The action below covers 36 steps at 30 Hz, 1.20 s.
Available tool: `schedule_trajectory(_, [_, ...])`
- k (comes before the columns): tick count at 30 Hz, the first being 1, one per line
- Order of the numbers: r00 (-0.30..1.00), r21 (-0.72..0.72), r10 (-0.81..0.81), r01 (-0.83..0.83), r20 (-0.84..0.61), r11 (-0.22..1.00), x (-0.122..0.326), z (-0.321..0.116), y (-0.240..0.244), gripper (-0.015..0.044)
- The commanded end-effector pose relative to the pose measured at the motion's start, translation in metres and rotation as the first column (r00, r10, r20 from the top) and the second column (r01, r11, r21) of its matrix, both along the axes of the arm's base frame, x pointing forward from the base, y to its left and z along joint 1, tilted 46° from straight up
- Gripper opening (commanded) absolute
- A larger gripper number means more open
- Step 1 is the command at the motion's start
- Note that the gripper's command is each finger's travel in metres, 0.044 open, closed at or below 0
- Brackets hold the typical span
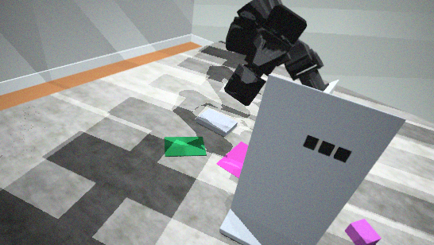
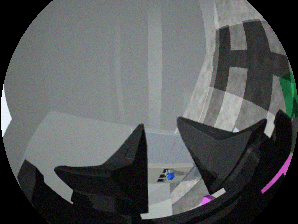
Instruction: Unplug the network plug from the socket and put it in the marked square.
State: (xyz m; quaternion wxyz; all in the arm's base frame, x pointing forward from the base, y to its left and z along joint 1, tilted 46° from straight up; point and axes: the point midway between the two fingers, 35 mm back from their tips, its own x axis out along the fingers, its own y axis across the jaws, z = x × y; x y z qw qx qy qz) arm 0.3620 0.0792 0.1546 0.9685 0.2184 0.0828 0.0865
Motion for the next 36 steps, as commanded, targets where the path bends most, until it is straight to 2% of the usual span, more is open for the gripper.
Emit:
schedule_trajectory(1, [0.999, 0.047, 0.010, -0.008, -0.043, 0.999, -0.005, -0.022, 0.007, 0.0156])
schedule_trajectory(23, [0.968, 0.289, 0.083, -0.011, -0.237, 0.957, -0.054, -0.113, 0.035, 0.0156])
schedule_trajectory(36, [0.966, 0.295, 0.085, -0.010, -0.242, 0.955, -0.043, -0.116, 0.038, 0.0156])
